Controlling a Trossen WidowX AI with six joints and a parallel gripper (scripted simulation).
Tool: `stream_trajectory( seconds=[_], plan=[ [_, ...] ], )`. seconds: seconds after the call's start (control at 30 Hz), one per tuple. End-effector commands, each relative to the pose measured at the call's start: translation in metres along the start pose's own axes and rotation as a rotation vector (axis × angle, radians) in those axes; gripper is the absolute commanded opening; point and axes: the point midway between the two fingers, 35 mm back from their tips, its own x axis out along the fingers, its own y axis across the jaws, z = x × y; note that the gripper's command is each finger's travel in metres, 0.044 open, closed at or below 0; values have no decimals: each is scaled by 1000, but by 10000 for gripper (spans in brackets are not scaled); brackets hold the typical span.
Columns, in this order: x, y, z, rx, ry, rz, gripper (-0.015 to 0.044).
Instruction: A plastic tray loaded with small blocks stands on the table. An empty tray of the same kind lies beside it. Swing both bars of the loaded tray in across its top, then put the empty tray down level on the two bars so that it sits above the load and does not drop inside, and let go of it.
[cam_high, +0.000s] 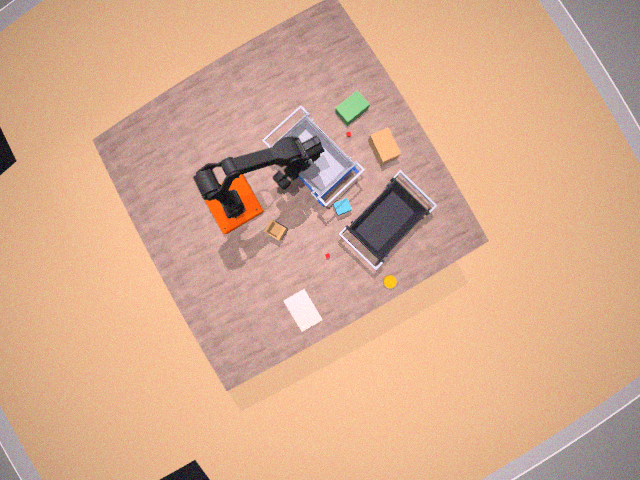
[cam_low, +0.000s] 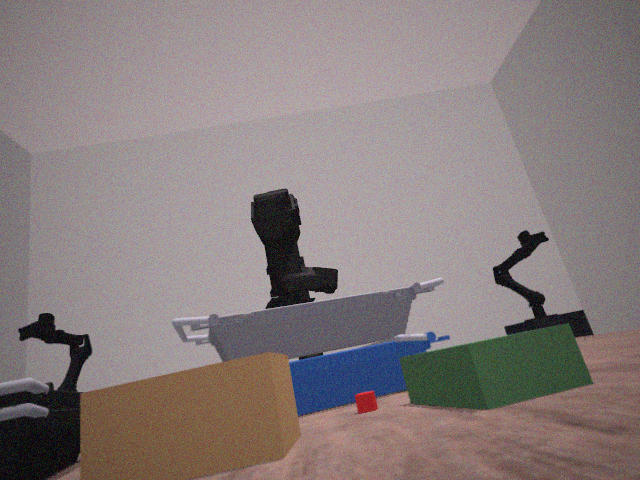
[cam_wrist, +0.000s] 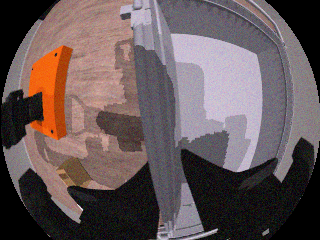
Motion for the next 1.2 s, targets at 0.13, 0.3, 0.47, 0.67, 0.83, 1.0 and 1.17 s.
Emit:
stream_trajectory(
  seconds=[0.13,0.3,0.47,0.67,0.83,1.0,1.17],
  plan=[
    [4,4,0,1,1,19,0],
    [4,4,0,1,1,19,0],
    [4,4,0,1,1,19,0],
    [4,4,0,1,1,19,44],
    [4,4,0,1,1,19,117],
    [4,4,0,1,1,19,191],
    [4,4,0,1,1,19,264]
  ],
)
